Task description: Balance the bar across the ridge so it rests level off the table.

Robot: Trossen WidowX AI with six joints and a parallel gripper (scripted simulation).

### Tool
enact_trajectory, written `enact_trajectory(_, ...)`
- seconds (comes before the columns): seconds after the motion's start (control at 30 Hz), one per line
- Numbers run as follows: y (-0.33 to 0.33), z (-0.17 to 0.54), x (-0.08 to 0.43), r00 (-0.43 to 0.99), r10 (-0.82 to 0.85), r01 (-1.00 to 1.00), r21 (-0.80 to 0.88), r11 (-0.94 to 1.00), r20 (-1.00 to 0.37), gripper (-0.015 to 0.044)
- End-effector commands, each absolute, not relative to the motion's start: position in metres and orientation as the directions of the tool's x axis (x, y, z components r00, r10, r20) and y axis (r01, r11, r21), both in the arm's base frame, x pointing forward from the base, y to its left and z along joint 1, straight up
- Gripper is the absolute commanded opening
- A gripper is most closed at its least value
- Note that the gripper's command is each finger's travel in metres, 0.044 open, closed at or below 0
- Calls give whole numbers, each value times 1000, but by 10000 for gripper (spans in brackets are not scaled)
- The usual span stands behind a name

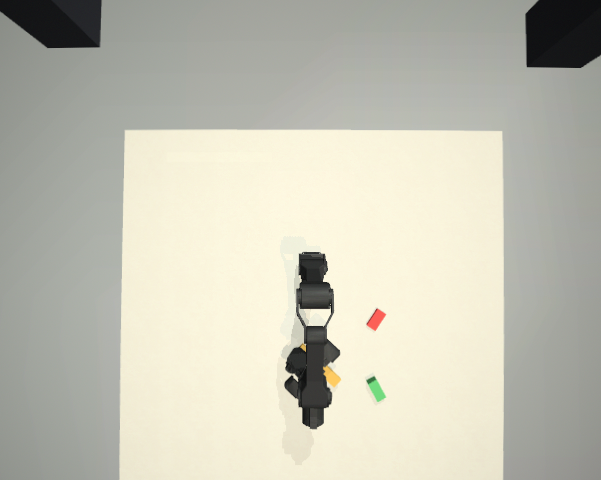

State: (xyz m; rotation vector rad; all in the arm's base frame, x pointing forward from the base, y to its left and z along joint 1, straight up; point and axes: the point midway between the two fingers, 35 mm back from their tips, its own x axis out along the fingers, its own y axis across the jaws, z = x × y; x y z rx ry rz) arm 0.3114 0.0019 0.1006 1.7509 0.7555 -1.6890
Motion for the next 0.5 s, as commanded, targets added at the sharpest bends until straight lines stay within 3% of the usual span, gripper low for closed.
enact_trajectory(0.0,2,101,311,35,2,744,25,-668,-999,0)
enact_trajectory(0.03,2,101,311,35,2,744,25,-668,-999,0)
enact_trajectory(0.23,2,101,311,35,2,744,25,-668,-999,157)
enact_trajectory(0.47,2,101,311,35,2,744,25,-668,-999,167)
